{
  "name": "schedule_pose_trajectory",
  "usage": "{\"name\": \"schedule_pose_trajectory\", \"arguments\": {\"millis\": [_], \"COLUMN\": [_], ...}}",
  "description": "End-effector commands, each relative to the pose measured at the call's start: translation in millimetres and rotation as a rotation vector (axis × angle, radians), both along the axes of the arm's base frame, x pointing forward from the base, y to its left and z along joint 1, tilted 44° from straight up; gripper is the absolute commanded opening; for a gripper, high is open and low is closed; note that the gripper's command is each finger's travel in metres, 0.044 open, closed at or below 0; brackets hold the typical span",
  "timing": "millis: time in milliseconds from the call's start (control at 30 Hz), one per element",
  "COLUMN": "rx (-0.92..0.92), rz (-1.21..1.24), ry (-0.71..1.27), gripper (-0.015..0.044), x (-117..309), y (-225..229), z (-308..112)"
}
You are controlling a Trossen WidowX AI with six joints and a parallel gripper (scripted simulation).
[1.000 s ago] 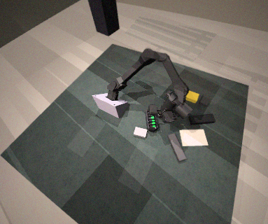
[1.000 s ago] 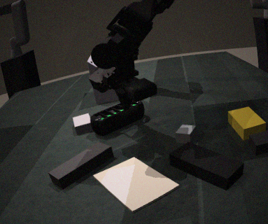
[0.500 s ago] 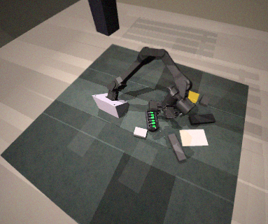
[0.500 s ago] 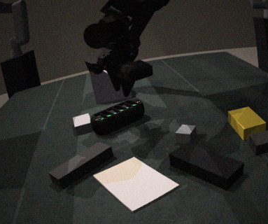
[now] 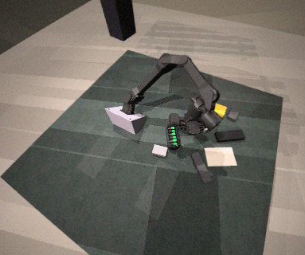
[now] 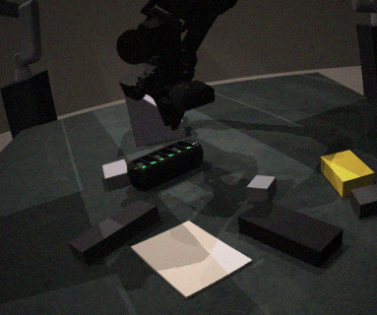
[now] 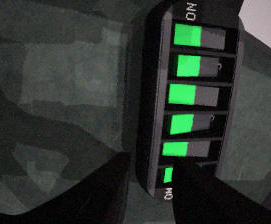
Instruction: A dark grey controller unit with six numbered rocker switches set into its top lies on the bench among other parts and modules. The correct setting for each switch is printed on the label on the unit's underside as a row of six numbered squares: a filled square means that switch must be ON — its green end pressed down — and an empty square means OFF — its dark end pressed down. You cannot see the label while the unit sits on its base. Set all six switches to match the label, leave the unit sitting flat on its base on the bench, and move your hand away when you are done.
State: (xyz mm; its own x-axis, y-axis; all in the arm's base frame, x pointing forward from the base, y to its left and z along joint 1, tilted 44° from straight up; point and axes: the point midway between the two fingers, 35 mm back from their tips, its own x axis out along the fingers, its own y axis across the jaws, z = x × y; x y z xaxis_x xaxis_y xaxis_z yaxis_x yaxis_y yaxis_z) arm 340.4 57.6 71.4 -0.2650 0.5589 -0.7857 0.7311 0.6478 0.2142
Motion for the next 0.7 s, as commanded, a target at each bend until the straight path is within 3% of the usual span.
{"name": "schedule_pose_trajectory", "arguments": {"millis": [0, 367, 667], "rx": [-0.002, -0.002, 0.0], "rz": [0.006, 0.006, 0.0], "ry": [-0.002, -0.002, 0.0], "gripper": [0.0, 0.0, 0.0236], "x": [-0.2, -0.2, 0.0], "y": [-0.7, -0.7, -0.1], "z": [0.1, 0.1, 0.2]}}
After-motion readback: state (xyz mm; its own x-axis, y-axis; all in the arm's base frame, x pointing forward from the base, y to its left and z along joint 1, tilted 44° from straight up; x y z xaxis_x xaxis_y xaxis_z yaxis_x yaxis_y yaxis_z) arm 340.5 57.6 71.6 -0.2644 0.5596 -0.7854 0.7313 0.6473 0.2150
